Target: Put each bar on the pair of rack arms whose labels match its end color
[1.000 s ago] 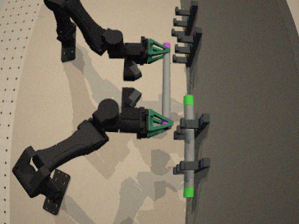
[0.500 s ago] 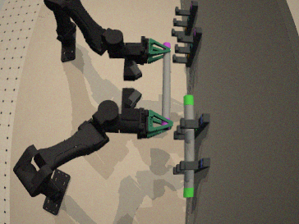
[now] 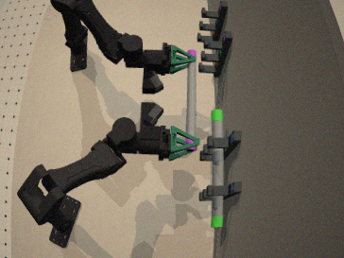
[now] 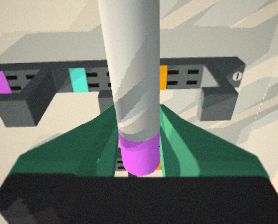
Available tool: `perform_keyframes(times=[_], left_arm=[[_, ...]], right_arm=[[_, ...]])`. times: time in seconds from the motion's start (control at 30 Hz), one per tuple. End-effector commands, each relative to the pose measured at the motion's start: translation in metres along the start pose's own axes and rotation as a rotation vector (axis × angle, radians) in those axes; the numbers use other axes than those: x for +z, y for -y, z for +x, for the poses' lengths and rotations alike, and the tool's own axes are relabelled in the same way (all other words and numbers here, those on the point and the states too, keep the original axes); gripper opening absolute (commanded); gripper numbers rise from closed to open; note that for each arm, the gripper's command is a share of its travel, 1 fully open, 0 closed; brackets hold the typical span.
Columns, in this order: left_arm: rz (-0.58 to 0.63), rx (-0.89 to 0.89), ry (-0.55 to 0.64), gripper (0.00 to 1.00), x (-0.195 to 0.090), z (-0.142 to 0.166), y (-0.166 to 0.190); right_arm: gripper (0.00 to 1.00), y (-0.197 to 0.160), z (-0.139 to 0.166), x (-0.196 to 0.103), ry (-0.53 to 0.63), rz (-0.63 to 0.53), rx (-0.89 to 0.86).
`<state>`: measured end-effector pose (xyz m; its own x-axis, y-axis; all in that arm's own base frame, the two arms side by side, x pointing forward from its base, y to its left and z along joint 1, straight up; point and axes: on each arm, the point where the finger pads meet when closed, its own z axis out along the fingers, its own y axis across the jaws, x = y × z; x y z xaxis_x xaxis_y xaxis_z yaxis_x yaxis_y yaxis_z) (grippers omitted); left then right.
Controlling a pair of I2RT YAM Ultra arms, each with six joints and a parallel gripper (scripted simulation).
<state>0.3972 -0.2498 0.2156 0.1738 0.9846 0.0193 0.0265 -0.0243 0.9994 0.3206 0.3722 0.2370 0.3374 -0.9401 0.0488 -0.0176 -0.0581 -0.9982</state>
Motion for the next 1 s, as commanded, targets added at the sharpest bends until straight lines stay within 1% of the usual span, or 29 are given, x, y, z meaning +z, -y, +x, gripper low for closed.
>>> perform_keyframes(times=[0.0,0.2,0.27,0.77,0.97], left_arm=[[-0.038,-0.035,-0.003,0.00,0.004,0.001,-0.017],[-0.038,-0.035,-0.003,0.00,0.004,0.001,-0.019],[-0.038,-0.035,-0.003,0.00,0.004,0.001,-0.019],[-0.042,-0.039,-0.003,0.00,0.003,0.001,-0.030],[-0.044,-0.042,-0.005,0.00,0.003,0.002,-0.033]], right_arm=[[0.53,0.012,0.000,-0.002,0.000,0.038,0.049],[0.66,0.012,0.000,-0.002,0.000,0.038,0.049],[0.66,0.012,0.000,-0.002,0.000,0.038,0.049],[1.00,0.012,0.000,-0.002,-0.001,0.038,0.049],[1.00,0.012,0.000,-0.002,-0.001,0.037,0.048]])
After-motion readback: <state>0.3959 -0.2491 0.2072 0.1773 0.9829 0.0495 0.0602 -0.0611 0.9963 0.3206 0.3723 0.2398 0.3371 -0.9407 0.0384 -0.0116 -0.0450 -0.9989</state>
